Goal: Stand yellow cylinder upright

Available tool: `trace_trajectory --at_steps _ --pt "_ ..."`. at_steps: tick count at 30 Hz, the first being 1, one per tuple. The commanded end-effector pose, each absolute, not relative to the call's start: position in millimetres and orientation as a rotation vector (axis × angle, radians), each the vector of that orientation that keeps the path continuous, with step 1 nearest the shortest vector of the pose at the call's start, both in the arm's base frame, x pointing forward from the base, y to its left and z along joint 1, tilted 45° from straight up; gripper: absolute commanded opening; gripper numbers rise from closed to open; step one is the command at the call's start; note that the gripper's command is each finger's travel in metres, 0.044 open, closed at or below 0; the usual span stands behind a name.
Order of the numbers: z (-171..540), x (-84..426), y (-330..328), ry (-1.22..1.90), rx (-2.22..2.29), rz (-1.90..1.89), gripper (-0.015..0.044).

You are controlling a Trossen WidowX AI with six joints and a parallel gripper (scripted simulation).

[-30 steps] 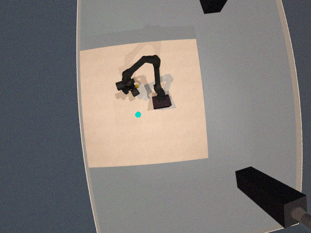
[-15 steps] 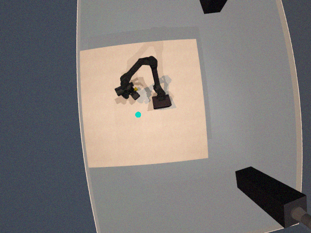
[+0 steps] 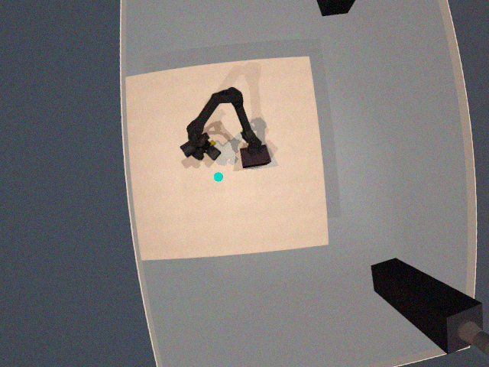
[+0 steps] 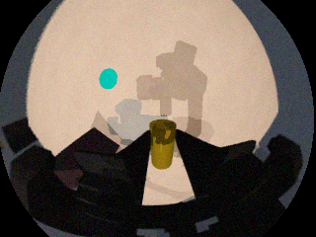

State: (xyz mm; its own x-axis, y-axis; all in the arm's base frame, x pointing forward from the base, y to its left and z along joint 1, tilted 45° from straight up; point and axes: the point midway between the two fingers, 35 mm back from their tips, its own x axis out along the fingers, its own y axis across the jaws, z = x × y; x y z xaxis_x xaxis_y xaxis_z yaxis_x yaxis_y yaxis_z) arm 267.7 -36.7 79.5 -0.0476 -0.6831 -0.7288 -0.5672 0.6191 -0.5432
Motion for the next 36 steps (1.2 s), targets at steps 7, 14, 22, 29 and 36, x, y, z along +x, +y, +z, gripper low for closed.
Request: trace_trajectory --at_steps 7,14,22,29,36 --pt "62.0 276.0 -13.3 1.729 -1.076 -0.056 0.0105" --pt "48.8 279.1 2.9 1.74 -1.113 -0.008 0.0105" --pt "33.2 280.7 21.4 1.752 -1.157 0.045 0.0105" --pt "19.2 280.4 37.4 1.763 -1.196 0.09 0.0105" --pt "4.8 278.6 53.1 1.774 -1.236 0.133 0.0105"
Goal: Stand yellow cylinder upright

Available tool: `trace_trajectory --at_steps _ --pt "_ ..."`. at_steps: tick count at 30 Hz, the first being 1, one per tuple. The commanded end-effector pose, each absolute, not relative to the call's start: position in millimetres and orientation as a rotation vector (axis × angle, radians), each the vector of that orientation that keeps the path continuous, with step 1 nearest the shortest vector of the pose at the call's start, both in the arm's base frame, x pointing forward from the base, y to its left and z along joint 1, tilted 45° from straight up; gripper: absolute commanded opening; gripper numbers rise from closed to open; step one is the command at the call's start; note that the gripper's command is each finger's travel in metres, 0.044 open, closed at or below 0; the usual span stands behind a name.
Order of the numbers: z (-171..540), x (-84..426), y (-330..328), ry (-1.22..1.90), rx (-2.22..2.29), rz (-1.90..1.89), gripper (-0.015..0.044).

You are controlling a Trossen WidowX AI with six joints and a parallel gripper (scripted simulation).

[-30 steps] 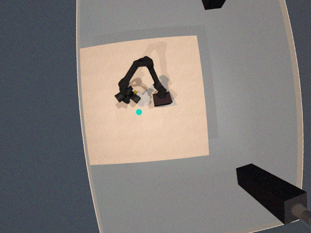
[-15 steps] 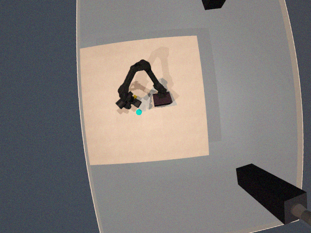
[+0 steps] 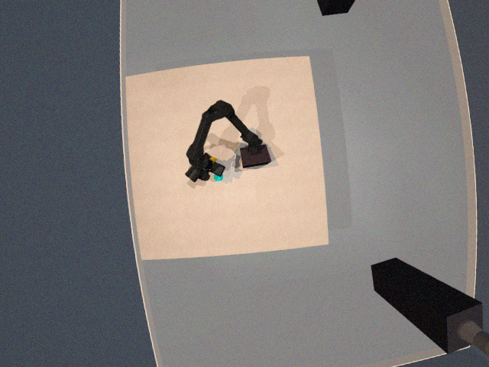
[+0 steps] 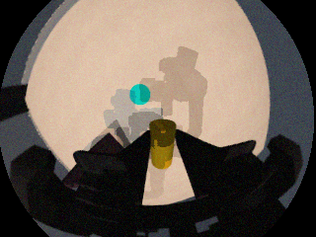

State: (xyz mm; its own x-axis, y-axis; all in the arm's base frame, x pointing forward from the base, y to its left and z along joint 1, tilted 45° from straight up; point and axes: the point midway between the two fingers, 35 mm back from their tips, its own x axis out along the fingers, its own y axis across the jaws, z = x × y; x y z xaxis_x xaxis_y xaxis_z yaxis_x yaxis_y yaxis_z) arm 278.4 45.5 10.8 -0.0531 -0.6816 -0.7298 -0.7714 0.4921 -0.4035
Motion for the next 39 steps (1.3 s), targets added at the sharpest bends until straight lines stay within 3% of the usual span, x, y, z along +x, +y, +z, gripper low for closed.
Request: trace_trajectory --at_steps 1,19,39 --pt "2.7 278.2 55.3 1.775 -1.241 0.139 0.0105" --pt "-33.9 266.6 91.3 1.801 -1.343 0.235 0.0105" --pt "-45.6 261.5 86.3 1.804 -1.237 0.323 0.0105"
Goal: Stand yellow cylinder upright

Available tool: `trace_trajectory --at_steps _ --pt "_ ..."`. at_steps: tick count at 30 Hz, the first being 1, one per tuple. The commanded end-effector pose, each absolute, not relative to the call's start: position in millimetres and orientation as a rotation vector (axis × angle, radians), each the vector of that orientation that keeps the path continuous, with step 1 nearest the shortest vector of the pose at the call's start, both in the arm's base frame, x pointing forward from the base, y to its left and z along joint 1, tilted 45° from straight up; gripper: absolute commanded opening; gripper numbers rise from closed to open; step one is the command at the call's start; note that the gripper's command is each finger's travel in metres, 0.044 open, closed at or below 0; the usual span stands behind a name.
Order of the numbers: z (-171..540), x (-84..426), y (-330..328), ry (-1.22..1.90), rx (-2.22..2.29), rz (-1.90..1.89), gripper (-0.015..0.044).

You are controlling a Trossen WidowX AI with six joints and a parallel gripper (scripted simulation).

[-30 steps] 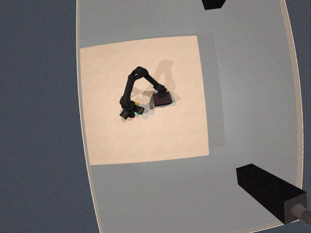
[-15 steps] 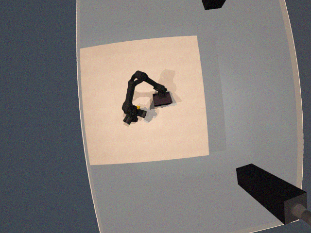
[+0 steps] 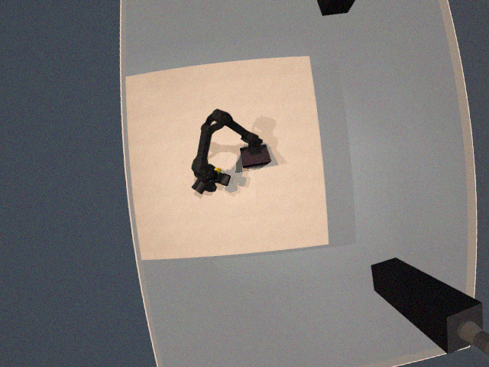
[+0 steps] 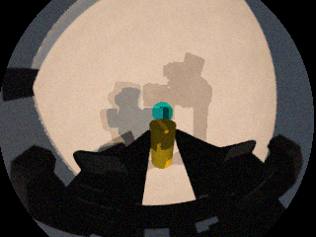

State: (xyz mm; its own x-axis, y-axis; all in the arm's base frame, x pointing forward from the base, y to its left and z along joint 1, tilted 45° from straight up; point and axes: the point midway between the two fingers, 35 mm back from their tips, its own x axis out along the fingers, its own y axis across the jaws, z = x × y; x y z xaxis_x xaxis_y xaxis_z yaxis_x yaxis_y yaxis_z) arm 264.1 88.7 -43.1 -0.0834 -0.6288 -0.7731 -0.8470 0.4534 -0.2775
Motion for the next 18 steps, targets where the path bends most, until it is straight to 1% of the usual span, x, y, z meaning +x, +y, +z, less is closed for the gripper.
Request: trace_trajectory --at_steps 1,18 --pt "-46.2 261.3 85.9 1.803 -1.23 0.328 0.0105" --pt "-55.9 257.6 80.9 1.781 -1.116 0.418 0.0105"
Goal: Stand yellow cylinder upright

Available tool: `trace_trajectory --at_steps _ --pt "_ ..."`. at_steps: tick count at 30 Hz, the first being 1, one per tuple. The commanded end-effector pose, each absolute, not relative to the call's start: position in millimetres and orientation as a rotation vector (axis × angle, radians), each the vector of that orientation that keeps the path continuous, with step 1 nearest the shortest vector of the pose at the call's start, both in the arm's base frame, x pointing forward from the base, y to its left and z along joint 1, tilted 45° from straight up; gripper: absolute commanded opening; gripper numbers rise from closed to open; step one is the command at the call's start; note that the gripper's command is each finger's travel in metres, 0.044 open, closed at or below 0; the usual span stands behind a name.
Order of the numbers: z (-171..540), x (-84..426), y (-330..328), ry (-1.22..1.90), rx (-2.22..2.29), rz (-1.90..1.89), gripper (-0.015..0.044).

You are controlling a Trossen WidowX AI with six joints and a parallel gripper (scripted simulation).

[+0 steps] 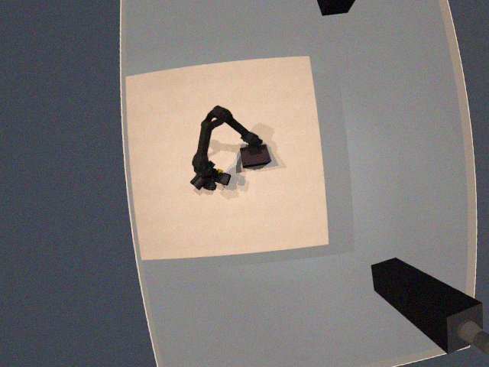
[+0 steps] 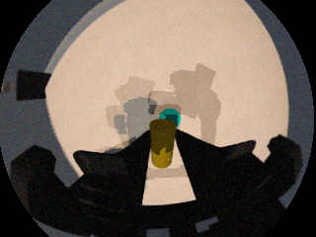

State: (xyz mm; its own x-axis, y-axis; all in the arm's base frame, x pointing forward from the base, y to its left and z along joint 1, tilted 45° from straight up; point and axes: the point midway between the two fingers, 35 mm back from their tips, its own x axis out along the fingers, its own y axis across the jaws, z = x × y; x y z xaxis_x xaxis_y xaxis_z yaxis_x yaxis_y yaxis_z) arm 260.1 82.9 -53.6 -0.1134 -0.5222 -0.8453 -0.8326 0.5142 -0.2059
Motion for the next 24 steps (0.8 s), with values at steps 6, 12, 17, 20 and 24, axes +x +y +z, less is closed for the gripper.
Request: trace_trajectory --at_steps 6,12,17,20,24 --pt "-58.9 256.6 79.5 1.768 -1.078 0.45 0.0105" --pt "-61.7 255.7 78.3 1.753 -1.041 0.481 0.0105" --pt "-63.8 255.1 77.4 1.738 -1.011 0.506 0.0105" --pt "-65.0 254.8 76.9 1.728 -0.994 0.521 0.0105" --pt "-66.5 254.4 76.3 1.714 -0.971 0.54 0.0105"
